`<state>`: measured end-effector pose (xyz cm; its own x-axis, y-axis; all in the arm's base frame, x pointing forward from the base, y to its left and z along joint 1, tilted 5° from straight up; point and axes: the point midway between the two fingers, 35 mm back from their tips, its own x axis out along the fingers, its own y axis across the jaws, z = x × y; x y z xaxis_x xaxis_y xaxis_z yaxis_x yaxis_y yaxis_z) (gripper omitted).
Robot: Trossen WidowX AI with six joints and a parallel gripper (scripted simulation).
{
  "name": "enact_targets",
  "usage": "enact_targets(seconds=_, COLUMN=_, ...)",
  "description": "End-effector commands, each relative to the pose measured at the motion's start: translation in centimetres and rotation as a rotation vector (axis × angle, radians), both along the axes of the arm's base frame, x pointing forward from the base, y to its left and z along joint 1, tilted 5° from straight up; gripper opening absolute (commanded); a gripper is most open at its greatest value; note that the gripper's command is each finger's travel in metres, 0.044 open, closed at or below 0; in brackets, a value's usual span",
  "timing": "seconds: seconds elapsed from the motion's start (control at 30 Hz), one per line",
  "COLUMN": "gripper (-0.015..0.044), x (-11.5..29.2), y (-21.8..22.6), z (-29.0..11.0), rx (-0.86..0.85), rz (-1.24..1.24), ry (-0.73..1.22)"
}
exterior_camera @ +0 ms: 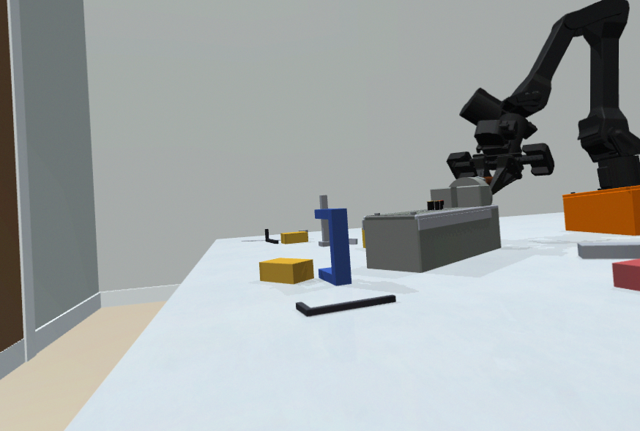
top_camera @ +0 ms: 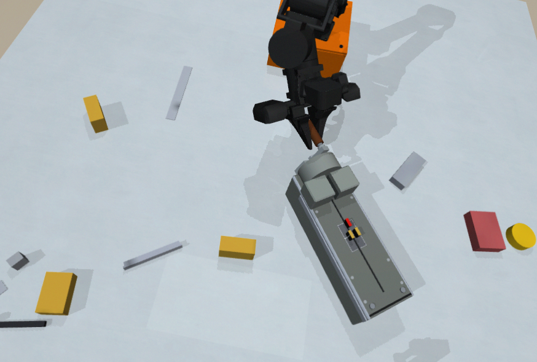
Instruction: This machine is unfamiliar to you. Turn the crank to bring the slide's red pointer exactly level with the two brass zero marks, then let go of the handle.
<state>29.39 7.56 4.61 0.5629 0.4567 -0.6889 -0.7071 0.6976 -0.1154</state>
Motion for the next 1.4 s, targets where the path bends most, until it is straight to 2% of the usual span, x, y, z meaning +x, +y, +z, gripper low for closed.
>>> enact_targets(seconds=0.0, gripper=0.0000, x=-0.6, y=0.6, z=-0.5, rx=0.009, rz=0.016, ry=0.018)
enact_targets(seconds=1.37, gripper=0.0000, x=-1.1, y=1.2, z=-2.8, rx=0.009, rz=0.016, ry=0.019)
